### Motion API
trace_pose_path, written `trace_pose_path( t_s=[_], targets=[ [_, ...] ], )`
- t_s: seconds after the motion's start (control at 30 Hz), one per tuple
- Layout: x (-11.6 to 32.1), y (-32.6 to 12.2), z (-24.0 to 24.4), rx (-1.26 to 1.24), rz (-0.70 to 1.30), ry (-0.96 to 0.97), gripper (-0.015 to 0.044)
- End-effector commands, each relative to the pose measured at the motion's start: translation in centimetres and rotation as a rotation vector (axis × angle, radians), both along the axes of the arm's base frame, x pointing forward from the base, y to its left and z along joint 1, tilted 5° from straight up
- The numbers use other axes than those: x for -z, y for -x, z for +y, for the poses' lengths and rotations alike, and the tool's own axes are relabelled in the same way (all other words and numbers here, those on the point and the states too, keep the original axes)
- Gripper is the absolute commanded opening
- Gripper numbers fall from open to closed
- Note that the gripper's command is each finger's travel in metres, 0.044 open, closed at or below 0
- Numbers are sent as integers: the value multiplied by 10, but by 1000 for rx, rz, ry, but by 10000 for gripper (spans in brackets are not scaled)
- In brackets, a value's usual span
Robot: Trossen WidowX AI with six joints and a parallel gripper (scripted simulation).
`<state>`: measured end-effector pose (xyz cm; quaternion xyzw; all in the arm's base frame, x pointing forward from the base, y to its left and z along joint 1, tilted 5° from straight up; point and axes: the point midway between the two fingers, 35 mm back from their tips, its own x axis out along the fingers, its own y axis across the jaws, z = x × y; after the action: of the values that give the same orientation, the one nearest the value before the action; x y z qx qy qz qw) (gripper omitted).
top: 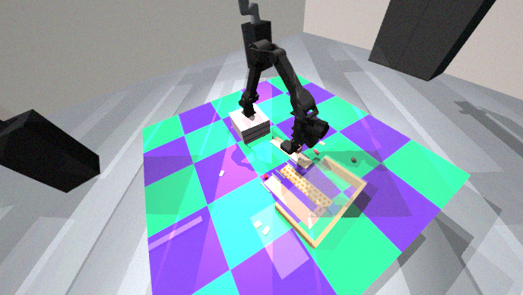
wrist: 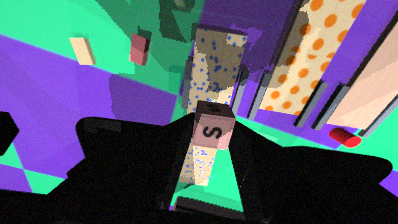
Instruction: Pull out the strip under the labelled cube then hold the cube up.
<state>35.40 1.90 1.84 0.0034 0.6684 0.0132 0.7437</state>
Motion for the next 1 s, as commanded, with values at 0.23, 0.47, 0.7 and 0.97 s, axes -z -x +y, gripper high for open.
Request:
trace_pose_path(
  t_s=[0.23, 0.47, 0.7, 0.97],
  targets=[
    [3, 37, -2, -5, 0, -2, 0],
    [0, 50, -3, -5, 1, -2, 0],
    [-31, 53, -3, -5, 0, -2, 0],
    [-31, 53, -3, -5, 0, -2, 0]
  ],
)
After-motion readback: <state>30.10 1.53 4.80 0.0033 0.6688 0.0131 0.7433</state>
